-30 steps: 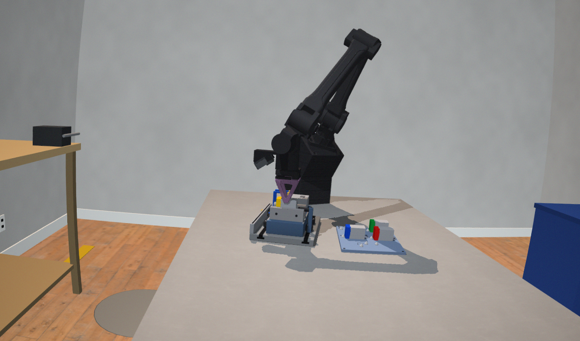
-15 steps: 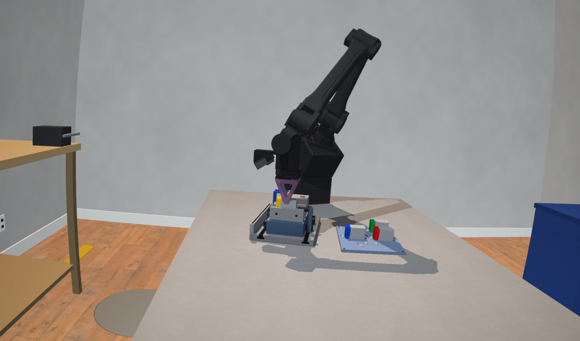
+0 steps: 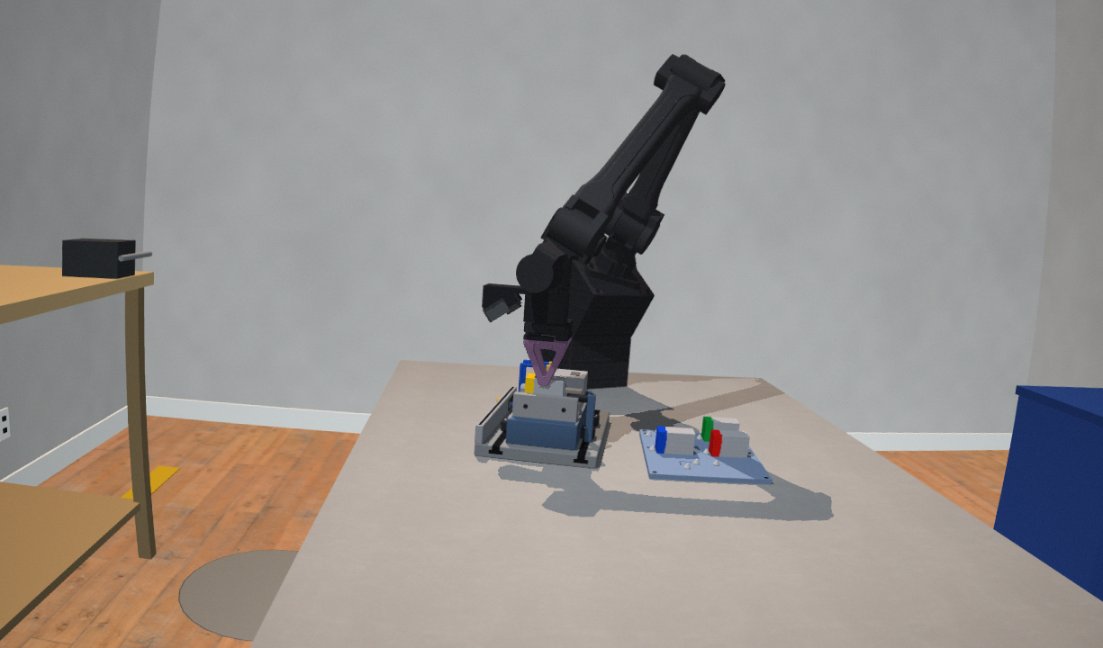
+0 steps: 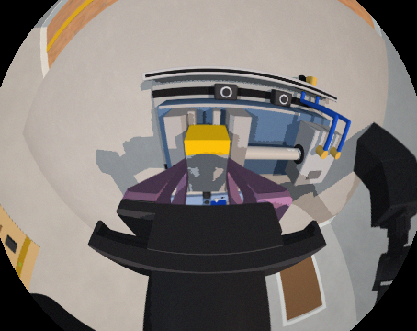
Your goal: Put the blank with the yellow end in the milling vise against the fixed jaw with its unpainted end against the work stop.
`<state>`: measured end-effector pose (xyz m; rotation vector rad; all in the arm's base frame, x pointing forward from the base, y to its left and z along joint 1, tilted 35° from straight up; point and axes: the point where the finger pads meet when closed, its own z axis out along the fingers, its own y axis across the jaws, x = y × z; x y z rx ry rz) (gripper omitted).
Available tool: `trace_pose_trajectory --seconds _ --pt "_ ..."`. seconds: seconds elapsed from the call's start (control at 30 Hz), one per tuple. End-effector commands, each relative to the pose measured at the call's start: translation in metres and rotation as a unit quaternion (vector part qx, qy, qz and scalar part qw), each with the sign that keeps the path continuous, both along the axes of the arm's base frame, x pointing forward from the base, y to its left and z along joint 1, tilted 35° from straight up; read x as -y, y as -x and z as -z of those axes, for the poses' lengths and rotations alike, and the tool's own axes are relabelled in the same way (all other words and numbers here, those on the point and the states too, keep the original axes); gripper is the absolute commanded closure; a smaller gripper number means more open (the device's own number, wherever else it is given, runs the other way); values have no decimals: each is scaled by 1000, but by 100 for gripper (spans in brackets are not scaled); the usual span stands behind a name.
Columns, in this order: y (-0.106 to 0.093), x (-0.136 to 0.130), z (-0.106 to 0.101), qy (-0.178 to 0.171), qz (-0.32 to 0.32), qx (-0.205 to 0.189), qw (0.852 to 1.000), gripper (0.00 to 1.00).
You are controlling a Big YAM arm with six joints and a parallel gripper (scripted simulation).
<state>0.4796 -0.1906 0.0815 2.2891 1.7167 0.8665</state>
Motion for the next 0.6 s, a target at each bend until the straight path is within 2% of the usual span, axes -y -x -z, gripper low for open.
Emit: trace_pose_trajectory --seconds 0.0,0.57 --pt "-5 0 3 1 1 1 1000 100" --pt "-7 -1 -1 3 1 4 1000 100"
